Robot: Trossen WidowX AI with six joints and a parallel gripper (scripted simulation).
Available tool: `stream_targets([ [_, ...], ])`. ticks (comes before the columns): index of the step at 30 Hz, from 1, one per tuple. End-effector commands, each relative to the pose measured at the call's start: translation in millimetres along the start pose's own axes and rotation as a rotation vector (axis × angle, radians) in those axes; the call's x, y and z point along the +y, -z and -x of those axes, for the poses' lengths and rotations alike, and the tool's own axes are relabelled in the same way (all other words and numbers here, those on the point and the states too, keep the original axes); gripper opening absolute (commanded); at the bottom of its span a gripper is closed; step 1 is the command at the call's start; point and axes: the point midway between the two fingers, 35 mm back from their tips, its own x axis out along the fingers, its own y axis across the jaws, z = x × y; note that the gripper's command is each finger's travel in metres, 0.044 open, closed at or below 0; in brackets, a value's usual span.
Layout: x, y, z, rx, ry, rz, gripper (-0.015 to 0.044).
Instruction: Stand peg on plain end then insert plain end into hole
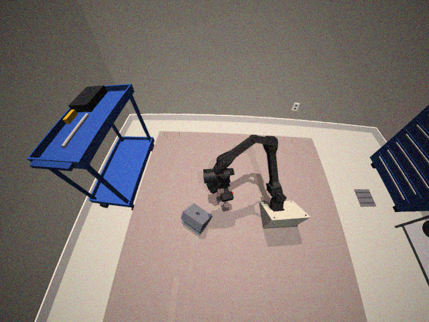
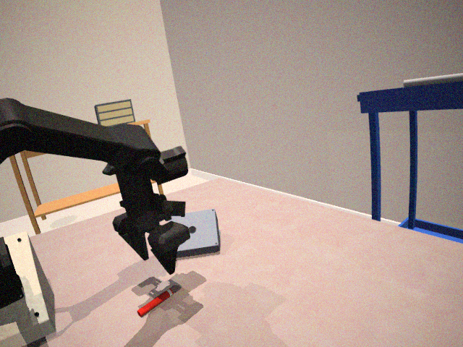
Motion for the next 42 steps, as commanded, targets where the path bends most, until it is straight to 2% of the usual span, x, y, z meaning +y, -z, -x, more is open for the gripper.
stream_targets([
  [1, -0.2, 0.2, -6.4, 0.004, 0.004, 0.007, 0.0440],
  [42, -1.5, 2.2, -70.5, 0.005, 0.009, 0.007, 0.0440],
])
